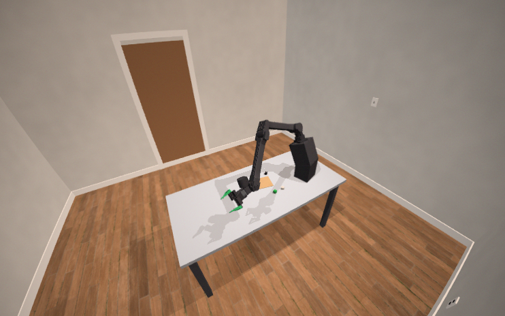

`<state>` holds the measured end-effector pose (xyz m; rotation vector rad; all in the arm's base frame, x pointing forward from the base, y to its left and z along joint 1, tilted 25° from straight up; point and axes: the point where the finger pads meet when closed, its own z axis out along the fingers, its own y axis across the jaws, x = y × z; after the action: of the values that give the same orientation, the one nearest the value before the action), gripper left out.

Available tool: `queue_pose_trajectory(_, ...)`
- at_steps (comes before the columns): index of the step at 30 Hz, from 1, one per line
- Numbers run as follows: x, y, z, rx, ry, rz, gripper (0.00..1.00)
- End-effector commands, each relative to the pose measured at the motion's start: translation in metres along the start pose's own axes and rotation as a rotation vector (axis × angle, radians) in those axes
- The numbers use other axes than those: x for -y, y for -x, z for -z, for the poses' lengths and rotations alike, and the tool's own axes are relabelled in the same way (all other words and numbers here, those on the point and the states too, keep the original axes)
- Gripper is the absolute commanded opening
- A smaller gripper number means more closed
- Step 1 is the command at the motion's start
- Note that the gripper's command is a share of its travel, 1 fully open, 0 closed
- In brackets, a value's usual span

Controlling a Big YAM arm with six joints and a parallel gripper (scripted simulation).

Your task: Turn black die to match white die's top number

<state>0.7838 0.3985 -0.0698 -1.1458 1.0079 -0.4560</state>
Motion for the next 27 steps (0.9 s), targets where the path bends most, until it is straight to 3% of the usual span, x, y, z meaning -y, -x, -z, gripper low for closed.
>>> queue_pose_trajectory(1, 0.007, 0.007, -0.004, 0.010, -0.011, 0.001, 1.00)
queue_pose_trajectory(17, 0.007, 0.007, -0.004, 0.010, -0.011, 0.001, 1.00)
queue_pose_trajectory(18, 0.057, 0.056, -0.029, 0.083, -0.095, 0.004, 1.00)
queue_pose_trajectory(19, 0.055, 0.055, -0.029, 0.078, -0.087, -0.002, 1.00)
queue_pose_trajectory(21, 0.045, 0.016, -0.013, 0.012, -0.043, -0.021, 1.00)
queue_pose_trajectory(24, 0.055, -0.008, -0.005, -0.039, -0.027, -0.062, 1.00)
queue_pose_trajectory(27, 0.068, -0.041, 0.012, -0.130, 0.007, -0.145, 1.00)
